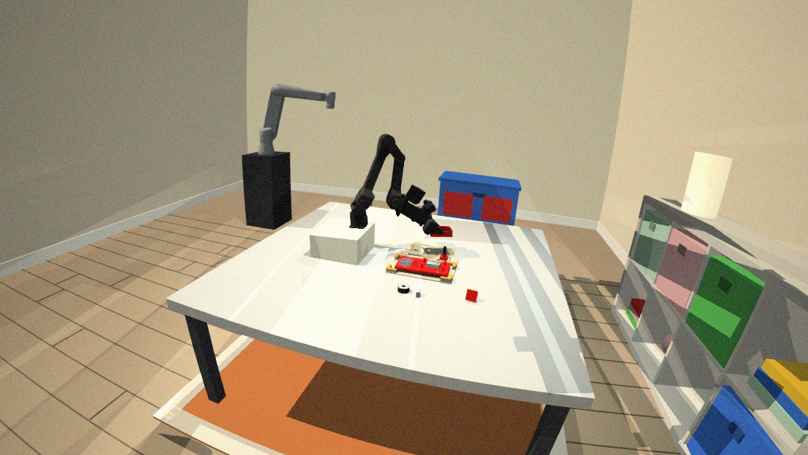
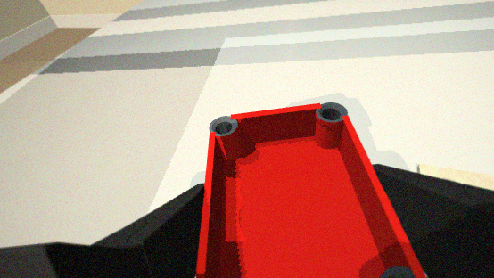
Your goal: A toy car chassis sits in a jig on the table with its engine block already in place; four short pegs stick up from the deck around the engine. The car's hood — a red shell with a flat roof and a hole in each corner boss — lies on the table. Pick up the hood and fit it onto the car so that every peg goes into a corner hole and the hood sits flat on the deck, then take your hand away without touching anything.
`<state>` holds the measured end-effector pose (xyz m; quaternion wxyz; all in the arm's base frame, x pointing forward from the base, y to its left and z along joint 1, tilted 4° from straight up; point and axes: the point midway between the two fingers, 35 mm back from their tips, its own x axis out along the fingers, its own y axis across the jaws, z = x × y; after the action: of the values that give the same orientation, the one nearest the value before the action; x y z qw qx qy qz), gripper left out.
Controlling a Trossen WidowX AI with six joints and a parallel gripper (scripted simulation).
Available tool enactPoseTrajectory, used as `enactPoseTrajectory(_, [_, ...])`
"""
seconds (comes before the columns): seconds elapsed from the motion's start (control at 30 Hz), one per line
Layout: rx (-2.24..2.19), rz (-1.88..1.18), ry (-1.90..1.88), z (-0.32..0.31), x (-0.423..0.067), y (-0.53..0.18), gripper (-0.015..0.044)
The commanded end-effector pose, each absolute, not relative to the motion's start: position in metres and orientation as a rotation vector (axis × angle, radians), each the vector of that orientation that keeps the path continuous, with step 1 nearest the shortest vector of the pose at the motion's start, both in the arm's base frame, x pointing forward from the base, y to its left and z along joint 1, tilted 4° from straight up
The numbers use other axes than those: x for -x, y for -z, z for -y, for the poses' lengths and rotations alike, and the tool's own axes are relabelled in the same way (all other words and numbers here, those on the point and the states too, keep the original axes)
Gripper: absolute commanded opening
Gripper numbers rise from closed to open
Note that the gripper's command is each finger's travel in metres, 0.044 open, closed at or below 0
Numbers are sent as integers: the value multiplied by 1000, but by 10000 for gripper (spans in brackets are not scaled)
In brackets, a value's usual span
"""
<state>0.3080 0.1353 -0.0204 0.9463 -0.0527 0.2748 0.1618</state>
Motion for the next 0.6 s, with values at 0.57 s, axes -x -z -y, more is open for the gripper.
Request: enactPoseTrajectory(0.57, [459, -497, -426, -135, -308, 21, 0])
